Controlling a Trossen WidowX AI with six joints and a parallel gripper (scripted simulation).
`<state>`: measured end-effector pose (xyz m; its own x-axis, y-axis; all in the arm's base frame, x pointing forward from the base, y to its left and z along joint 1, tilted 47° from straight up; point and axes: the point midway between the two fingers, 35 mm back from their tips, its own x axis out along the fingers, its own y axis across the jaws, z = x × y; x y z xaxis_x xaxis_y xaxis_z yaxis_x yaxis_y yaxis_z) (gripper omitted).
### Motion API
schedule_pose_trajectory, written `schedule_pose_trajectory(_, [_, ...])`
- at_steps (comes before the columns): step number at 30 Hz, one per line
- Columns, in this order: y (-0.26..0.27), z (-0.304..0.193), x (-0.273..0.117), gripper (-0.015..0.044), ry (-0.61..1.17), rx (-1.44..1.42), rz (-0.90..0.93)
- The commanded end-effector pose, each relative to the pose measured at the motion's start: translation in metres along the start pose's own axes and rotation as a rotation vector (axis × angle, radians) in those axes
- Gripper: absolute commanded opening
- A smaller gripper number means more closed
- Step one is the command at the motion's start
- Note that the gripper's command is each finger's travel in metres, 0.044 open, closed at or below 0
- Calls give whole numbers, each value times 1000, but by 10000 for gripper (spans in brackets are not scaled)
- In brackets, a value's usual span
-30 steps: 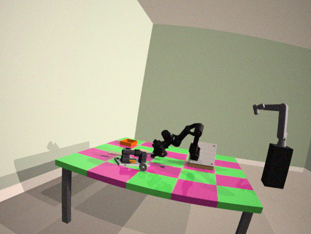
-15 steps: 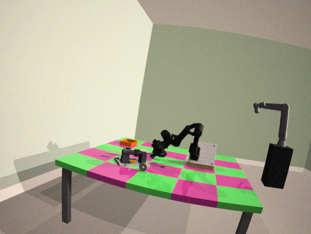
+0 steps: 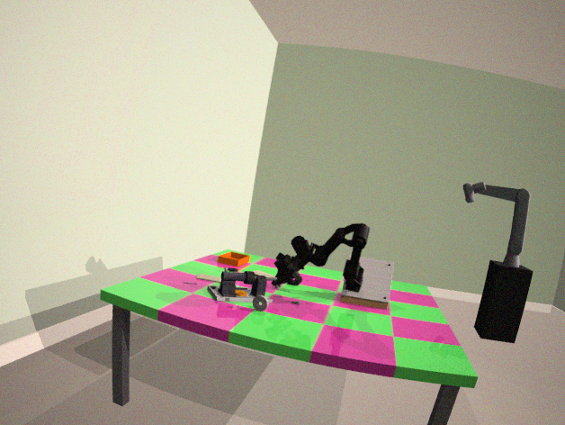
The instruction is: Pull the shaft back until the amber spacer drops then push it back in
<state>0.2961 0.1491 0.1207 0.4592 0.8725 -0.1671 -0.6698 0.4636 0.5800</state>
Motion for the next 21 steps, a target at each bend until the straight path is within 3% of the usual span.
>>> schedule_pose_trajectory(1, [0,2,1,0,-1,1,3])
schedule_pose_trajectory(21, [1,6,5,0,-1,1,3])
